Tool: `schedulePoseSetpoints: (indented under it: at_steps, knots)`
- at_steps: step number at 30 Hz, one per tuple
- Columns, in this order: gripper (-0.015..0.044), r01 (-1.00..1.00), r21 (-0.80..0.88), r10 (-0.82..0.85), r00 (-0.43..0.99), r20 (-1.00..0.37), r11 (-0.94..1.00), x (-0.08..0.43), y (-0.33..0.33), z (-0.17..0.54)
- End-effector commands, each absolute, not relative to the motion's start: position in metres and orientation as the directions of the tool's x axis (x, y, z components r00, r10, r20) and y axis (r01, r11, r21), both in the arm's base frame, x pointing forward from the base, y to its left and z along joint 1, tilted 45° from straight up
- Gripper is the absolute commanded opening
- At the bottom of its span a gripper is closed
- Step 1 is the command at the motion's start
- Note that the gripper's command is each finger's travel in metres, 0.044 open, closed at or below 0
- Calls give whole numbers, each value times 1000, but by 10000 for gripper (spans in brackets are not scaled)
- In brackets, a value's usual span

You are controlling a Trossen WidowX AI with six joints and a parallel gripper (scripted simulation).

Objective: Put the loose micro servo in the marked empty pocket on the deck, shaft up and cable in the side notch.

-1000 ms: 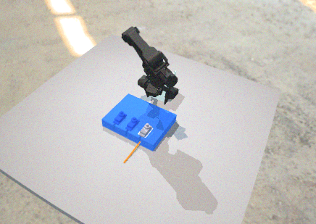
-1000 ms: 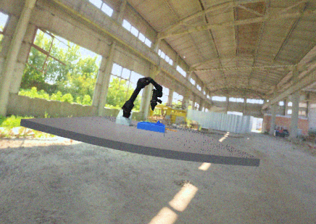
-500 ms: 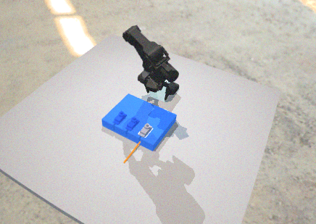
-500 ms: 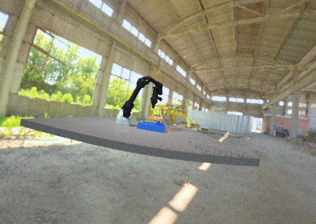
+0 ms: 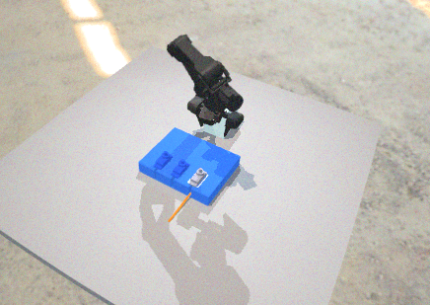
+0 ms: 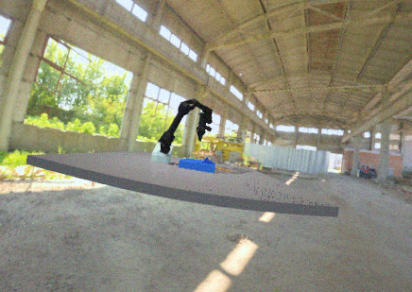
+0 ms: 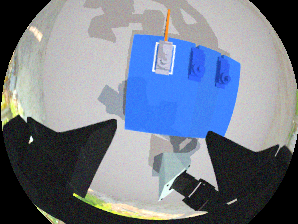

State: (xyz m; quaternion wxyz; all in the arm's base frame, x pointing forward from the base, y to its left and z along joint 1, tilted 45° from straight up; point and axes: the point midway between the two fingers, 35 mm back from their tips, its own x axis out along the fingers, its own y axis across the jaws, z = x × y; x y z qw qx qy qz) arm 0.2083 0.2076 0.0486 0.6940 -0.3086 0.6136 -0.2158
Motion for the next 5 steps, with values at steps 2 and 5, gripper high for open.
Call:
schedulePoseSetpoints:
  at_steps: [2, 5]
  knots:
    - [440, -75, -689, -676, 149, -722, 720, 208, 209, 49]
    - [440, -75, -689, -676, 149, -722, 720, 208, 209, 49]
